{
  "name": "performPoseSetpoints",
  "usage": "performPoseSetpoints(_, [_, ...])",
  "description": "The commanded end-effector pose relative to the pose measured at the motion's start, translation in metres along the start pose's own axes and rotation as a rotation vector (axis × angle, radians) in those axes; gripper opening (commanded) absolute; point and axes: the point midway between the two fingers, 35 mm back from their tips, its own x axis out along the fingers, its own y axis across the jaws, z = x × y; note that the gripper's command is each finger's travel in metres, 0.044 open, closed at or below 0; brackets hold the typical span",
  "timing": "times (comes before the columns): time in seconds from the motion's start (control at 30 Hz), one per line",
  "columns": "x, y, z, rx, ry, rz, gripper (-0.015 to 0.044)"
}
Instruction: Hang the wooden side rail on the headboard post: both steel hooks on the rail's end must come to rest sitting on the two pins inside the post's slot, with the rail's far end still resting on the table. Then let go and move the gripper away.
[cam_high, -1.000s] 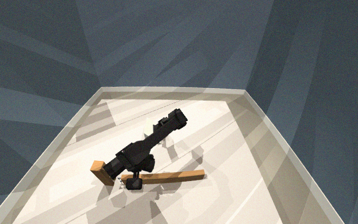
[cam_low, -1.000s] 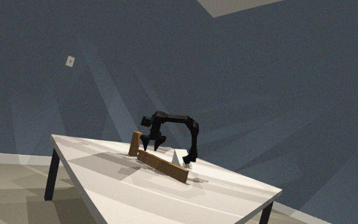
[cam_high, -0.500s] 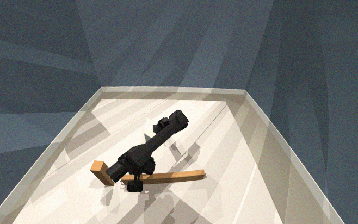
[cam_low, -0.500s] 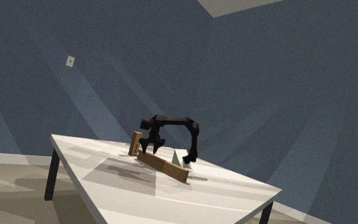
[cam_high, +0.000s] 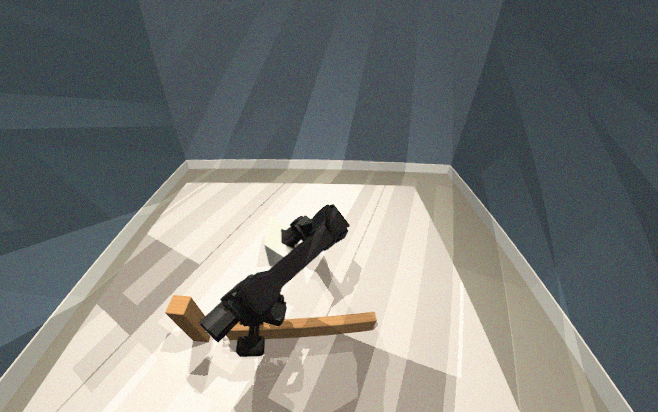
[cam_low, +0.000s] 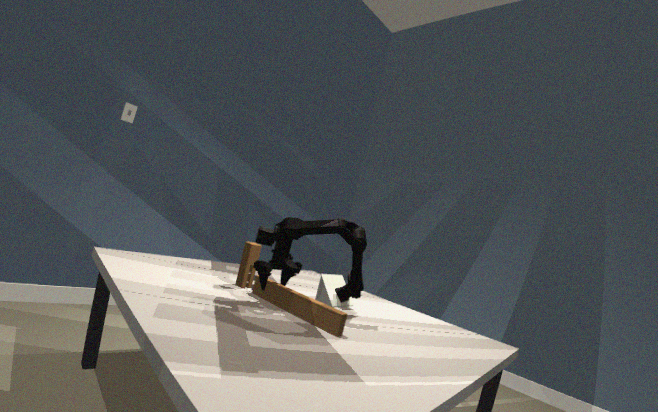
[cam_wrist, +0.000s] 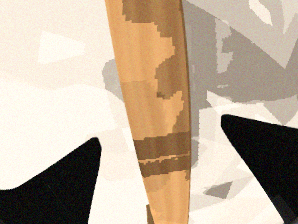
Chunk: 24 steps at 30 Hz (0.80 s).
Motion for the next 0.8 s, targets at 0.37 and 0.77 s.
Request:
performPoseSetpoints(0.37, [0.022, 0.003, 0.002, 0.007, -0.007, 0.000, 0.0440])
performPoseSetpoints(0.77, [0.022, 0.003, 0.002, 0.007, -0.007, 0.000, 0.0125])
